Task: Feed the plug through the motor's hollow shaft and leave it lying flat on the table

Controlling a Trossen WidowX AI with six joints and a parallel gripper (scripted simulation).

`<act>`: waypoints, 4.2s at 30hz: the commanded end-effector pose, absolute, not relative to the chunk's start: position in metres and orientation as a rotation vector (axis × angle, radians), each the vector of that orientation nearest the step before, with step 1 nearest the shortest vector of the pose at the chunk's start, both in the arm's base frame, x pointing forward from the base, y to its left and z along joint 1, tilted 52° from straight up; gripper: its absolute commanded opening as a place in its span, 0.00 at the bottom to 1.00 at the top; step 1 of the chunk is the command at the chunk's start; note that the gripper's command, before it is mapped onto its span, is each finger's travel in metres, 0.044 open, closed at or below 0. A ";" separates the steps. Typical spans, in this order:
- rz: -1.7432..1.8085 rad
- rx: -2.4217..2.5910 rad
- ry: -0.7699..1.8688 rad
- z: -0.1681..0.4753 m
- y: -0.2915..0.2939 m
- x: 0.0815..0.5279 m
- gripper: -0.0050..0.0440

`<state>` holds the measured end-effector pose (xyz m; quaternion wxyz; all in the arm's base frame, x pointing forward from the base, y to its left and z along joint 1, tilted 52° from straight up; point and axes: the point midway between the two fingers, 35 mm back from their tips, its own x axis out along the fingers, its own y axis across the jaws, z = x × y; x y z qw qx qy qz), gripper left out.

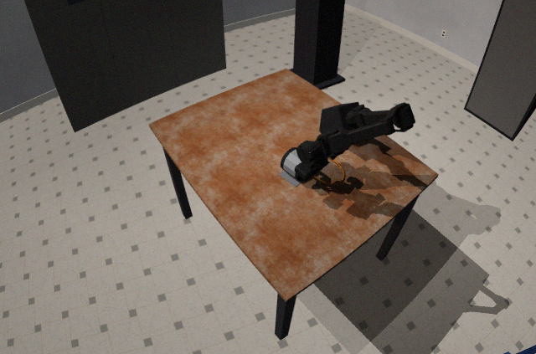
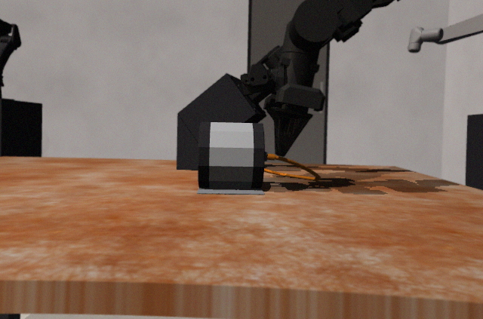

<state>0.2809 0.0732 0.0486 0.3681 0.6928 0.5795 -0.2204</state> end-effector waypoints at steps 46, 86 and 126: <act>-0.570 1.778 1.489 0.033 0.068 0.284 0.10; -0.570 1.778 1.489 0.044 0.073 0.280 0.31; -0.568 1.778 1.489 0.034 0.069 0.283 0.10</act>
